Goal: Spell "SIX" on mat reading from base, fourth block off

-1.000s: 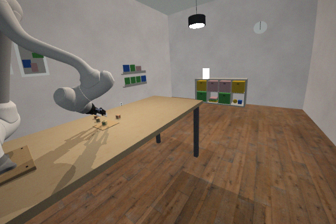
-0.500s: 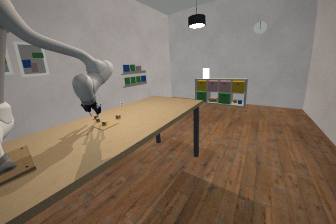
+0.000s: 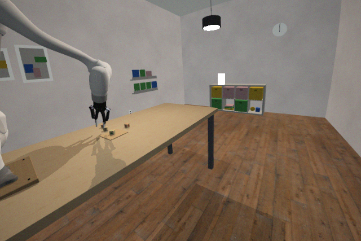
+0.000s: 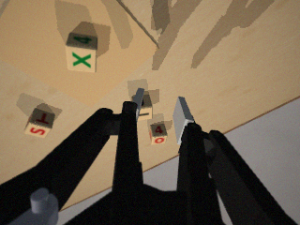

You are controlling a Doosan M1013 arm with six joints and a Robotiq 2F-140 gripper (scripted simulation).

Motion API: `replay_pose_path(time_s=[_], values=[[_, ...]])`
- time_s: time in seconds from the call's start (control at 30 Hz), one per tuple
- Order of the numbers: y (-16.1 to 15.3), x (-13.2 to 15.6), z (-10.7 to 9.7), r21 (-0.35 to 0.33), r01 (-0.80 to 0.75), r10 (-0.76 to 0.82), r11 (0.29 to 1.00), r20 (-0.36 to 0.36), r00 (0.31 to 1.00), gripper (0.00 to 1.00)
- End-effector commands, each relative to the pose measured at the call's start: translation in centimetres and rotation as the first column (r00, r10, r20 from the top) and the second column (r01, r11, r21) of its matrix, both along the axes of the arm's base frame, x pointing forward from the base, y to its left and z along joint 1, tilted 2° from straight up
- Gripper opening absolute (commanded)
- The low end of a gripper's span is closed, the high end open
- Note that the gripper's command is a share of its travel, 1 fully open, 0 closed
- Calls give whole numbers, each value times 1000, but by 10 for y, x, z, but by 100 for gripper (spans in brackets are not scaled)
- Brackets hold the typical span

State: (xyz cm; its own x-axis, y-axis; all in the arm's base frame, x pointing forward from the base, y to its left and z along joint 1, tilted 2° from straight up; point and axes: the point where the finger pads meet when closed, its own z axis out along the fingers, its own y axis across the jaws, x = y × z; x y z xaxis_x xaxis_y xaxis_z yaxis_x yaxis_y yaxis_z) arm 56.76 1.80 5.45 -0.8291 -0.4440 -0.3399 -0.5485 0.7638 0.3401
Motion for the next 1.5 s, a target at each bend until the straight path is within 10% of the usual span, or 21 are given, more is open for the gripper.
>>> replay_pose_path(time_s=[0.0,0.47,0.67,0.7,1.47], values=[[-12,0,3,-101,-7,-2,995,-94,996,28],[-70,32,33,-426,54,-132,903,-156,979,28],[-76,37,38,-457,66,-149,887,-149,978,28],[-76,37,38,-457,66,-149,887,-149,978,100],[-77,35,38,-447,-186,135,875,-145,980,100]])
